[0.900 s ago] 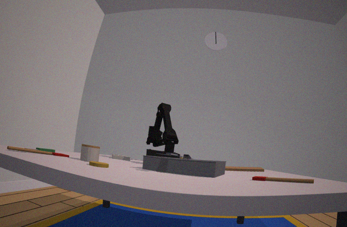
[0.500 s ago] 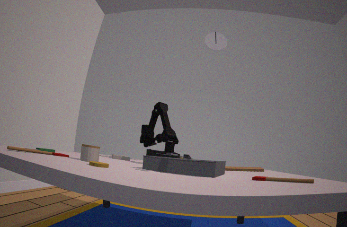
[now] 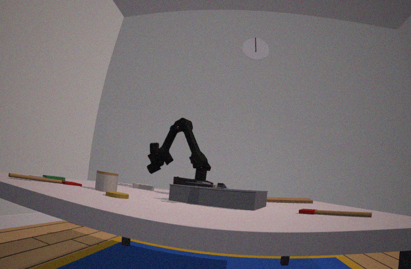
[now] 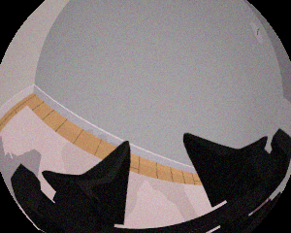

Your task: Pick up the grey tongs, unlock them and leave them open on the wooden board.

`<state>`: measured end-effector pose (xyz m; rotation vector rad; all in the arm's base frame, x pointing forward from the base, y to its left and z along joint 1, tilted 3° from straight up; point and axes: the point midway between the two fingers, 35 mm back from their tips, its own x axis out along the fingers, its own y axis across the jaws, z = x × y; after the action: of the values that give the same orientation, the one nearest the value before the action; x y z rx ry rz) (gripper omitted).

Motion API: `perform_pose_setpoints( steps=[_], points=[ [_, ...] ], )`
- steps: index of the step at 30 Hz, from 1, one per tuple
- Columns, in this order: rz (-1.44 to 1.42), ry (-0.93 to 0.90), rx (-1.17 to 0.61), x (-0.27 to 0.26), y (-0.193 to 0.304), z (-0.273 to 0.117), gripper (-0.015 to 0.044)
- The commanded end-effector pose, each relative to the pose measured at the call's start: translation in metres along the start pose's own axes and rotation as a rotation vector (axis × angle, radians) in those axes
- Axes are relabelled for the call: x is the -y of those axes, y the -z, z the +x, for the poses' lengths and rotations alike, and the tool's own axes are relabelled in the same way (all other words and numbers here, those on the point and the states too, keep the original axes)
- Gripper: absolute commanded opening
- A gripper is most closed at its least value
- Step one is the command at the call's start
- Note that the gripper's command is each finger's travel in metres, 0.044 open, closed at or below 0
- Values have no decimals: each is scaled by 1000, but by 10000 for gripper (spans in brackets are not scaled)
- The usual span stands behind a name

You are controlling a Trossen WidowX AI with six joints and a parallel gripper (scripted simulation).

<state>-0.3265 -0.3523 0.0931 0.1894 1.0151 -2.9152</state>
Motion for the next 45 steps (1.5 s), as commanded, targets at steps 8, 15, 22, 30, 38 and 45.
perform_pose_setpoints(
  steps=[8, 15, 22, 30, 38, 45],
  points=[
    [-181, -232, 128, -72, -32, -87, 260],
    [-367, -413, 261, -117, -43, -168, 260],
    [-636, -610, 462, -155, -47, -275, 260],
    [-950, -749, 672, -173, -30, -380, 260],
    [-1296, -877, 996, -159, 11, -517, 260],
    [-1622, -917, 1324, -121, 68, -619, 260]
  ],
)
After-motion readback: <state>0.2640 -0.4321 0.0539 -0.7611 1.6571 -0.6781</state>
